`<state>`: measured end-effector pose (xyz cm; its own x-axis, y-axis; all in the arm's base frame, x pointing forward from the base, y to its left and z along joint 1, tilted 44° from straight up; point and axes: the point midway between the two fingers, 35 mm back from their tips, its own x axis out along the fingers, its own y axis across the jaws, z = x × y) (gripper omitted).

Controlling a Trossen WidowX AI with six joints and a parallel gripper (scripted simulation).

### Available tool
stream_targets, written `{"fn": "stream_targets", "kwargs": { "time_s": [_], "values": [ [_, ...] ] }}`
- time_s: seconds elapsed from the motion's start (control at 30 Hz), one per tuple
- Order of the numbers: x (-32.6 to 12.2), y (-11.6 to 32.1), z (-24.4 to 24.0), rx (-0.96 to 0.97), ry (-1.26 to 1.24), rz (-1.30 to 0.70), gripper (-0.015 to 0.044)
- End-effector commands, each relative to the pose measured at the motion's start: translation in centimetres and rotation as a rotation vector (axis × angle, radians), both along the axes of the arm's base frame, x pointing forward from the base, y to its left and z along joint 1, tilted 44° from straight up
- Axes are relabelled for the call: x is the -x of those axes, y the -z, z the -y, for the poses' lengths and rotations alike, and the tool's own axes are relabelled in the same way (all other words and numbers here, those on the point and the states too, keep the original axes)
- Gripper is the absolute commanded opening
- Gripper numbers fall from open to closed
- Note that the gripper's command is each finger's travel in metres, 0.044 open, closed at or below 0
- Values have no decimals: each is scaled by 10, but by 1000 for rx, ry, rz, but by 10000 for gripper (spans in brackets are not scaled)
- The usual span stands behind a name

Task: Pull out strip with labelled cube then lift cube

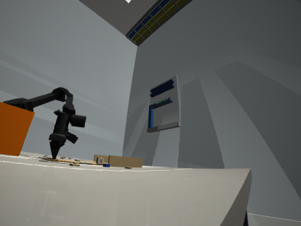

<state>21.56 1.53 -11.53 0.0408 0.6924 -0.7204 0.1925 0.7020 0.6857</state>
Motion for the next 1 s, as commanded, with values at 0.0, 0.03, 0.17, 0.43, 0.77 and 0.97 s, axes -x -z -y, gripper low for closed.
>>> {"fn": "stream_targets", "kwargs": {
  "time_s": [0.0, 0.03, 0.17, 0.43, 0.77, 0.97],
  "values": [
    [17, 1, -6, -5, -18, -33, 0],
    [18, 1, -7, -5, -18, -33, 0],
    [22, 0, -7, -5, -18, -34, 0],
    [29, -1, -9, -5, -18, -34, 0],
    [30, -1, -9, -5, -18, -34, 0],
    [30, -1, -9, -5, -18, -34, 0]
  ]
}}
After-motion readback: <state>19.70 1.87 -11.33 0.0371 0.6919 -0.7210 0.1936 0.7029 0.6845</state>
